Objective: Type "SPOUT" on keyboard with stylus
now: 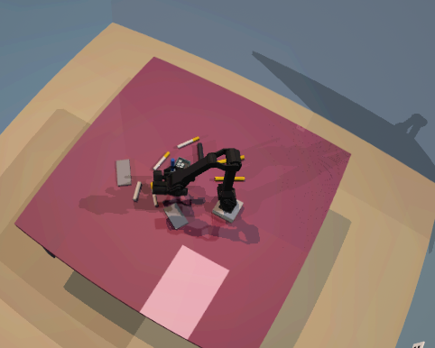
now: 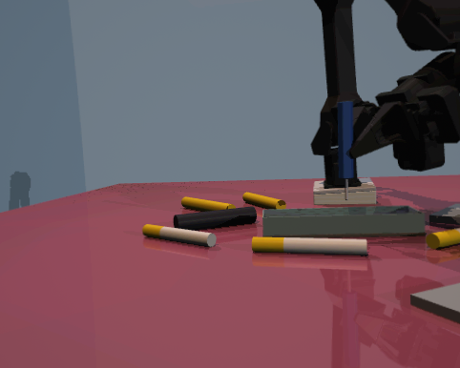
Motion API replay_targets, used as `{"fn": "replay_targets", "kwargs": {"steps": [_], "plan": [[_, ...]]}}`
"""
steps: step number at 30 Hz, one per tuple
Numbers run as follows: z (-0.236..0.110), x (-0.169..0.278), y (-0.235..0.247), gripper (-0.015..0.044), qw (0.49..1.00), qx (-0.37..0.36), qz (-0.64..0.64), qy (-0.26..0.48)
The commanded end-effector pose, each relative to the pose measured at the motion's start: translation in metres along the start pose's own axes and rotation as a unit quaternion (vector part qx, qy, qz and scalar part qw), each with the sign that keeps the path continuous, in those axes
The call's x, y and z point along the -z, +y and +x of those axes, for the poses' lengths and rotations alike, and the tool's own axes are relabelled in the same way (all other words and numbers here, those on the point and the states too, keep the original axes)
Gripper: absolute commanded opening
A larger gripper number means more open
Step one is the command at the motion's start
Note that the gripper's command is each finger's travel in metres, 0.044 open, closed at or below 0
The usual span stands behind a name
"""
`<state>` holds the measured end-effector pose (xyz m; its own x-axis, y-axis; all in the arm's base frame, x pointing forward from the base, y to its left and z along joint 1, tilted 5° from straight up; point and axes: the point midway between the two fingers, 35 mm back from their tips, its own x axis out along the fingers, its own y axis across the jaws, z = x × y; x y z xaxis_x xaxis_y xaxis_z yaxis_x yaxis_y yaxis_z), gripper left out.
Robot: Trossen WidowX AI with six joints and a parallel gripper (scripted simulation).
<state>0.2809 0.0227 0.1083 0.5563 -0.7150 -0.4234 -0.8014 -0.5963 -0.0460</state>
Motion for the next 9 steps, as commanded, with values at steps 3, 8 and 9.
{"fn": "replay_targets", "kwargs": {"steps": [3, 8, 9], "plan": [[-0.0034, 0.0055, 0.0004, 0.0081, 1.0, 0.0, 0.001, 0.0], [-0.0018, 0.0028, 0.0002, 0.0081, 1.0, 0.0, -0.001, 0.0], [-0.0018, 0.0028, 0.0002, 0.0081, 1.0, 0.0, -0.001, 0.0]]}}
